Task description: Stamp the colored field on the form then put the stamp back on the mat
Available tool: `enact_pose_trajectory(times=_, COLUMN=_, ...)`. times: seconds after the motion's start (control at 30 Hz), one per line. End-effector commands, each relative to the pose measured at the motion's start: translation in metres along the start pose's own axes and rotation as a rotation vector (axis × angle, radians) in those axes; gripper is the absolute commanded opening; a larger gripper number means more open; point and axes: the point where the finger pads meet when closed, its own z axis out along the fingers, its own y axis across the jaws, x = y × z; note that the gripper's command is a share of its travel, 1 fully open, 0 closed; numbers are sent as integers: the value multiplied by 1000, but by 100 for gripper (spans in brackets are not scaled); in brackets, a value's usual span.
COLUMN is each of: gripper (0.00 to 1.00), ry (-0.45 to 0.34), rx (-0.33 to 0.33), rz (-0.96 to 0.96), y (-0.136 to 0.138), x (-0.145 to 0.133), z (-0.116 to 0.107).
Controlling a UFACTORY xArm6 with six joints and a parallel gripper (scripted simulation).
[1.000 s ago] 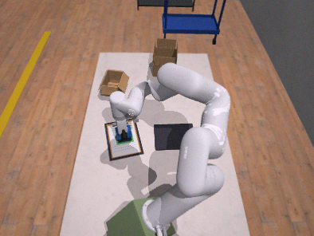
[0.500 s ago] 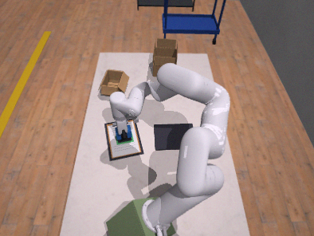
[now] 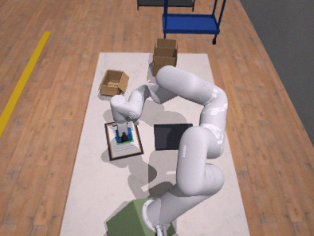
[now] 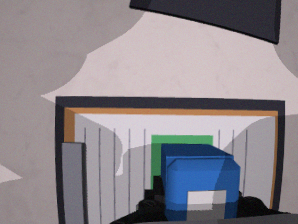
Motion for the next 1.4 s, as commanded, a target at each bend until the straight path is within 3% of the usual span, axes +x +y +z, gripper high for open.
enact_pose_trajectory(times=0.0, gripper=27, ry=-1, rx=3, rz=1, y=-1, x=0, z=-1)
enact_pose_trajectory(times=0.3, gripper=27, ry=-1, rx=3, rz=1, y=-1, x=0, z=-2)
enact_pose_trajectory(times=0.67, gripper=27, ry=-1, rx=3, rz=1, y=-1, x=0, z=-26)
enact_pose_trajectory(times=1.23, gripper=27, ry=-1, rx=3, rz=1, y=-1, x=0, z=-27)
enact_pose_trajectory(times=1.37, gripper=27, ry=-1, rx=3, rz=1, y=-1, x=0, z=-39)
